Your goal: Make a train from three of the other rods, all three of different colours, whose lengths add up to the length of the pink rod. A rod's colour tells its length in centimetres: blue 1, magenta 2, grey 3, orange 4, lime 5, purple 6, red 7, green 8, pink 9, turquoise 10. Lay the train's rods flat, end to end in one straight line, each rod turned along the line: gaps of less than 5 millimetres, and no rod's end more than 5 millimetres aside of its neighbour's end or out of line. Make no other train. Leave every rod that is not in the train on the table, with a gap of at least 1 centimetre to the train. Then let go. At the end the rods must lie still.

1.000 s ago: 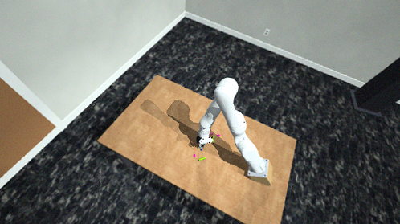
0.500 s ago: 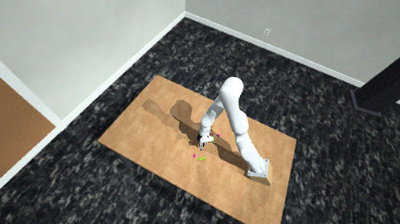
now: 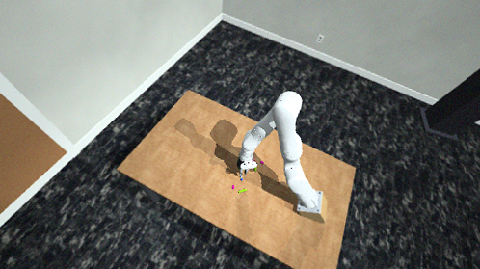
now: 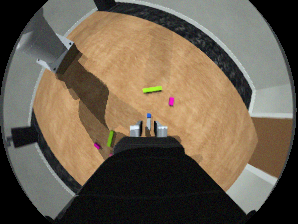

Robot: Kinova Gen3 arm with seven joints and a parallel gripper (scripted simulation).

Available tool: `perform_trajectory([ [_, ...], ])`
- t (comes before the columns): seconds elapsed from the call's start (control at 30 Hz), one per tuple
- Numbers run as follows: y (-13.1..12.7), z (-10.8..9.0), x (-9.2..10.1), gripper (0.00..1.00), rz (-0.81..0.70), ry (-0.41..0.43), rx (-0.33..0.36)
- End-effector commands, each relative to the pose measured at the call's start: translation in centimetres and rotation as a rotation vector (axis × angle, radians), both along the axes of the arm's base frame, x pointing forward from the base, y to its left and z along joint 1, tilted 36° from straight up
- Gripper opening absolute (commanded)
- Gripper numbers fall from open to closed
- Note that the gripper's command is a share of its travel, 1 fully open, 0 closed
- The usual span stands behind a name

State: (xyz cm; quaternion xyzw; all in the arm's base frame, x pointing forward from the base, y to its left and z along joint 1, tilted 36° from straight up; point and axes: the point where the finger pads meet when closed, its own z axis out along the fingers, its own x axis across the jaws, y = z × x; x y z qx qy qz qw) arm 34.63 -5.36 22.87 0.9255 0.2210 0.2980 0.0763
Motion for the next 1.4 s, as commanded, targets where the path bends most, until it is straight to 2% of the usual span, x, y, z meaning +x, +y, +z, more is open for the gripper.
perform_trajectory([
  [0.0, -0.3, 0.7, -0.2, 0.54, -0.009, -0.011, 0.004],
  [0.4, -0.3, 1.6, -0.9, 0.54, -0.009, -0.011, 0.004],
  [0.9, -0.3, 1.8, -1.0, 0.54, -0.009, -0.011, 0.004],
  [0.93, -0.3, 1.8, -1.0, 1.00, -0.009, -0.011, 0.004],
  [1.37, -0.3, 1.8, -1.0, 1.00, -0.009, -0.011, 0.004],
])
